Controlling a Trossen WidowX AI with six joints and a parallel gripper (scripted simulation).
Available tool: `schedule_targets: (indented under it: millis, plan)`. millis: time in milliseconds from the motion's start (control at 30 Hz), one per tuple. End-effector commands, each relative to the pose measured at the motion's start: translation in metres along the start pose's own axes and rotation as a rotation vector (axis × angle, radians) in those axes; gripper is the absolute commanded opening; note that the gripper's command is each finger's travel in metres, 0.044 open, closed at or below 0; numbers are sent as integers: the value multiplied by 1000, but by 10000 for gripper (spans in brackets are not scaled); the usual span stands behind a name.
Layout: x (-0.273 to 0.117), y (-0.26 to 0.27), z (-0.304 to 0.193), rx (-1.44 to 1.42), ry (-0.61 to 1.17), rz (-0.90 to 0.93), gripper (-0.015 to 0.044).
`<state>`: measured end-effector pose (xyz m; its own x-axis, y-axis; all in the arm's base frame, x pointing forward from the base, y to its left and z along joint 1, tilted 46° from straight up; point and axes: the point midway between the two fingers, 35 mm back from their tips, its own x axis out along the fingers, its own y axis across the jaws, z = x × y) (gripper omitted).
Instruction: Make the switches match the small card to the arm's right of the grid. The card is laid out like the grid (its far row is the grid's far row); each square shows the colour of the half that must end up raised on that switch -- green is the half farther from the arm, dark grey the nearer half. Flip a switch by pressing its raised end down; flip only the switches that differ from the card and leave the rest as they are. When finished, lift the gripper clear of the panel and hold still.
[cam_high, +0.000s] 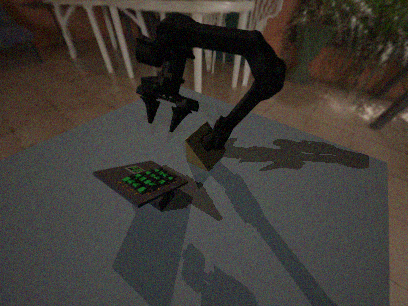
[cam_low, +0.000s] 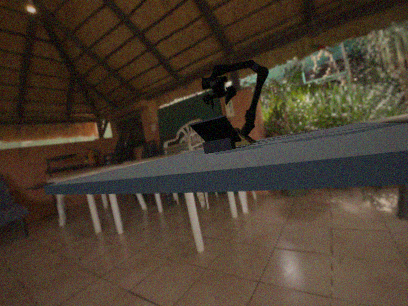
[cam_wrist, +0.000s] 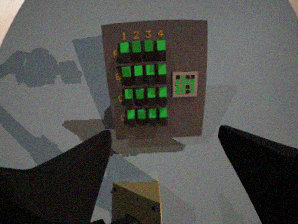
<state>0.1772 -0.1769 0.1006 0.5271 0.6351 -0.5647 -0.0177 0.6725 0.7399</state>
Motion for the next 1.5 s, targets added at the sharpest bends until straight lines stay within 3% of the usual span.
schedule_targets:
  millis: [0, 267, 467, 633, 1467]
  plan:
    - [2, 0, 2, 0, 1, -3, 374]
    - [82, 9, 69, -29, -8, -34, 164]
    - [90, 13, 74, -33, -11, -28, 6]
    - [125, 12, 76, -34, 14, -27, 0]
    - [148, 12, 77, -35, 13, -26, 0]
